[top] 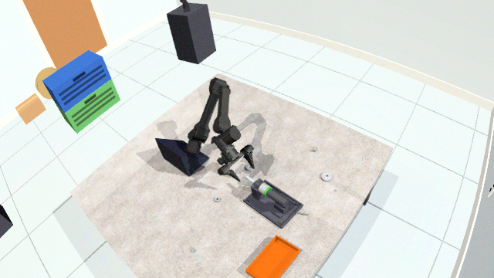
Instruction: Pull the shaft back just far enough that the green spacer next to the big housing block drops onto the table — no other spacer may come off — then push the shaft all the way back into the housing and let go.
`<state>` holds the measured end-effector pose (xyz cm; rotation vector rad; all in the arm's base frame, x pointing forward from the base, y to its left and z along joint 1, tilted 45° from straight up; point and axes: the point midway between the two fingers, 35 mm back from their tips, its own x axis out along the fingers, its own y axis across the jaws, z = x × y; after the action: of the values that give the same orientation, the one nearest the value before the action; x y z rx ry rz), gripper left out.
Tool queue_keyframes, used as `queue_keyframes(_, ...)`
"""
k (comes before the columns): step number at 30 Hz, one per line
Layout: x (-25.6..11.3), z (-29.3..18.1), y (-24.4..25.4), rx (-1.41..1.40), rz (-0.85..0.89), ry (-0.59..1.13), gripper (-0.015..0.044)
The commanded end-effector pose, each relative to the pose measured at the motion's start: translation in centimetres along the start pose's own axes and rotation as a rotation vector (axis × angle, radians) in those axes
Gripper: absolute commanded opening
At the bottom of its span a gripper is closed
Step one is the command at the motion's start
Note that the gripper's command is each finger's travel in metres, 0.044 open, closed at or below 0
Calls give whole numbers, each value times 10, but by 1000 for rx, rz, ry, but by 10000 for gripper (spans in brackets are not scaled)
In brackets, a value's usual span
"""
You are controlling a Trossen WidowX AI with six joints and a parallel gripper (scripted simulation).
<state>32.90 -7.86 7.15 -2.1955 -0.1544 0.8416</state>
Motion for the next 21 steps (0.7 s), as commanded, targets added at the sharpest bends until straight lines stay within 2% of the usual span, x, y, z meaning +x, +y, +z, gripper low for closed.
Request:
queue_keyframes(1, 6, 2, 1, 6, 3, -5, 440)
queue_keyframes(21, 38, 4, 0, 7, 0, -3, 440)
